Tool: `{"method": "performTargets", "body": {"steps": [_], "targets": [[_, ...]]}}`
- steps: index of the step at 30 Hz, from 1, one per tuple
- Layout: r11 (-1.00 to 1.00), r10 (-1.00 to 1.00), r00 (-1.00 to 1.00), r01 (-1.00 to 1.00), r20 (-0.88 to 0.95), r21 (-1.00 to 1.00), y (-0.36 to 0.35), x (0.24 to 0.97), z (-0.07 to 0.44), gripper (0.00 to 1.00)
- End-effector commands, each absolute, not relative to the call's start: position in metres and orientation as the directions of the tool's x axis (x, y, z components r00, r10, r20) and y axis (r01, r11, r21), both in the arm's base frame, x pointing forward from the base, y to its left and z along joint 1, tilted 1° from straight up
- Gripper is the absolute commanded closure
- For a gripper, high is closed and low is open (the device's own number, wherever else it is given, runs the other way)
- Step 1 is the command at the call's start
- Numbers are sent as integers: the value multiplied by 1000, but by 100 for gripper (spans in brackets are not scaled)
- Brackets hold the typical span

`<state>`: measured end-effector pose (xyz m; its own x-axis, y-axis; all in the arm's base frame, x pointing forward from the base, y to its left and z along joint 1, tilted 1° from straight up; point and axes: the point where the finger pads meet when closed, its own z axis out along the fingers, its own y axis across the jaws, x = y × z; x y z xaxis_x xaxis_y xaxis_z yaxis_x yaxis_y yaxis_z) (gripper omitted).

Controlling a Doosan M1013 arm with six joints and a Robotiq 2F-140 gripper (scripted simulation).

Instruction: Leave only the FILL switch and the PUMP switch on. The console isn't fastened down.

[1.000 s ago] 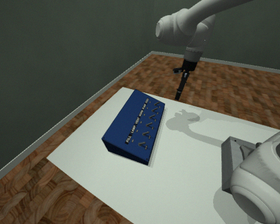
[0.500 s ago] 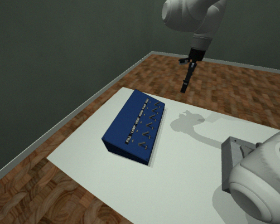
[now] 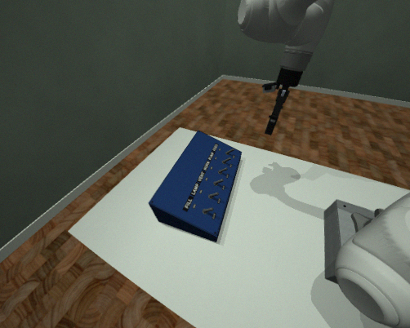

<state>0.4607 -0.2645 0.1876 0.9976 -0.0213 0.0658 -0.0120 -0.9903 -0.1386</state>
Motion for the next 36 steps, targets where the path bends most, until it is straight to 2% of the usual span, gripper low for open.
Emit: {"method": "performTargets", "body": {"steps": [1,19,27,29,36], "targets": [[-993,-17,997,-9,70,-119,-248,471,184,0],[-999,36,984,35,172,8,-82,536,157,0],[-998,66,967,61,245,28,-1,546,150,0],[-998,66,967,61,245,28,-1,546,150,0],[-995,97,942,95,322,21,83,544,145,0]]}}
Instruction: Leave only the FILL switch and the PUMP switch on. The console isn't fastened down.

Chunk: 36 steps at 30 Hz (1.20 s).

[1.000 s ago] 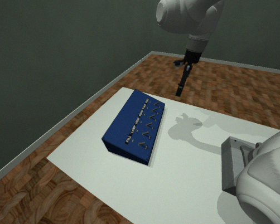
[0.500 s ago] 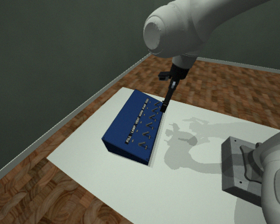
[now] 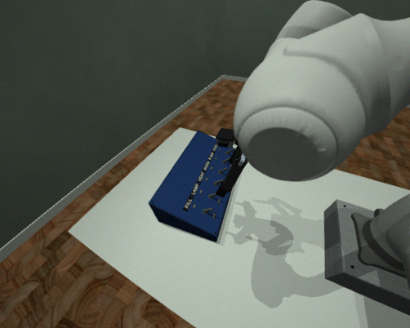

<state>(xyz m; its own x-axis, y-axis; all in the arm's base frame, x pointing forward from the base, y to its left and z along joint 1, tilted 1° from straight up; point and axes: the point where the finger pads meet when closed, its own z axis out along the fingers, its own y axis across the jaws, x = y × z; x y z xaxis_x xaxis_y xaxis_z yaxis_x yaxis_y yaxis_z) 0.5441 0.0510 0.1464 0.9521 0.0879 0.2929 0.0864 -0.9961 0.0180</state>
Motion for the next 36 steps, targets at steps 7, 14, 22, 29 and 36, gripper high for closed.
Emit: {"method": "performTargets", "body": {"steps": [7,14,22,29,36], "targets": [[-994,108,929,112,355,11,118,539,144,0],[-994,108,929,112,355,11,118,539,144,50],[-994,108,929,112,355,11,118,539,144,50],[-994,108,929,112,355,11,118,539,144,50],[-994,108,929,112,355,11,118,539,144,50]]}}
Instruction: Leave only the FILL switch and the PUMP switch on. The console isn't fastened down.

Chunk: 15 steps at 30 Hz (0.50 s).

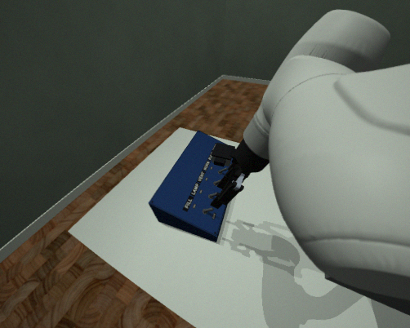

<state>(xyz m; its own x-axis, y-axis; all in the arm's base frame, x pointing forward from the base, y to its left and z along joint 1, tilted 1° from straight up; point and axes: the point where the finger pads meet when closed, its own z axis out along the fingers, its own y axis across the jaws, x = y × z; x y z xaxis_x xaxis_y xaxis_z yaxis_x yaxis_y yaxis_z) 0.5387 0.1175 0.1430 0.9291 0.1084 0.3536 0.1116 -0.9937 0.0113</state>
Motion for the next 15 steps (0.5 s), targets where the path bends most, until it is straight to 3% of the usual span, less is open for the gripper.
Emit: {"method": "performTargets", "body": {"steps": [1,10,15], "targets": [[-994,108,929,112,355,11,118,539,144,50],[-994,108,929,111,354,11,118,540,144,50],[-994,107,930,109,350,14,119,597,166,50]]}}
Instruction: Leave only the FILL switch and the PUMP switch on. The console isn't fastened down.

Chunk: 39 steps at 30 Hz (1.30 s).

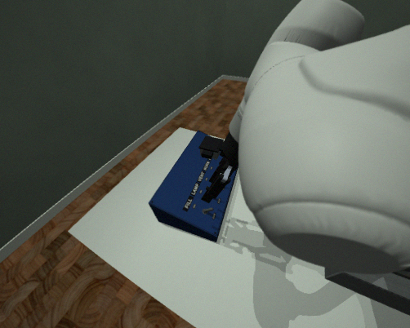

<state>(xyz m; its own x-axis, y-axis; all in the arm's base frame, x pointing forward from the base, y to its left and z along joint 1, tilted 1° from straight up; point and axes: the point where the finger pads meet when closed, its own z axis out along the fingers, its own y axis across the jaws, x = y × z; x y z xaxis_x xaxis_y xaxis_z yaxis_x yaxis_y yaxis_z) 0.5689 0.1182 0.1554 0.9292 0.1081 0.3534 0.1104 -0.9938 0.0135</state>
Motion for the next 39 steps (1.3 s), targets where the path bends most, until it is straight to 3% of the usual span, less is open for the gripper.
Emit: {"method": "performTargets", "body": {"steps": [1,5,6,39], "targets": [[-994,107,931,109,349,14,119,609,170,50],[-994,106,932,108,347,15,119,638,180,50],[-994,106,932,108,347,15,119,638,180,0],[-994,106,932,108,347,15,120,662,114,0]]}}
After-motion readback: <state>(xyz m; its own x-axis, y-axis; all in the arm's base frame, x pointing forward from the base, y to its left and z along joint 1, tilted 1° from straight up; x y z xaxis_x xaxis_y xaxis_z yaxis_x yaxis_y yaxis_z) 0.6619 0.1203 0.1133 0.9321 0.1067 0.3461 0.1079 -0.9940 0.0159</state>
